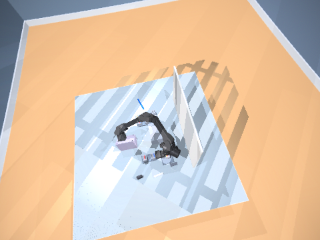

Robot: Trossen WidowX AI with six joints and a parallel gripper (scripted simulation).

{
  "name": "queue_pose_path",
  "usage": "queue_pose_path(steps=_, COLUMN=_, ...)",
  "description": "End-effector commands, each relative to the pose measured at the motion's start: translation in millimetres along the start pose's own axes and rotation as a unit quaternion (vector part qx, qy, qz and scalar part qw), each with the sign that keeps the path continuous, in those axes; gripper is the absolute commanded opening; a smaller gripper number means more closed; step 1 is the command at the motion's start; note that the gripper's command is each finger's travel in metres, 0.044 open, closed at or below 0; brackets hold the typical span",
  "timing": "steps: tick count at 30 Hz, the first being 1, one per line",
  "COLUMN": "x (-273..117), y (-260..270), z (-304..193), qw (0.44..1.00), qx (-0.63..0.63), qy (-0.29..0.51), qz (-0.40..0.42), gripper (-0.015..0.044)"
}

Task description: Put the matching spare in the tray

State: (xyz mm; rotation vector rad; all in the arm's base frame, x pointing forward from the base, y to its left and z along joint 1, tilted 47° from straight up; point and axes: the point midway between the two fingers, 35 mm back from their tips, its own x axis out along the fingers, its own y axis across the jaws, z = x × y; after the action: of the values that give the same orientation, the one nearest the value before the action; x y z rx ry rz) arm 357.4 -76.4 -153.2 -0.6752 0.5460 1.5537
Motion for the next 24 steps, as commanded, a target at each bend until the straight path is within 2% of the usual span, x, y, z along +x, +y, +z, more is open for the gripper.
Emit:
queue_pose_path(steps=1, x=5, y=3, z=2, qw=1.000, qx=0.004, qy=-0.005, qz=0.001, gripper=0.0000)
queue_pose_path(steps=24, x=25, y=7, z=4, qw=1.000, qx=0.004, qy=-0.007, qz=0.001, gripper=0.0000)
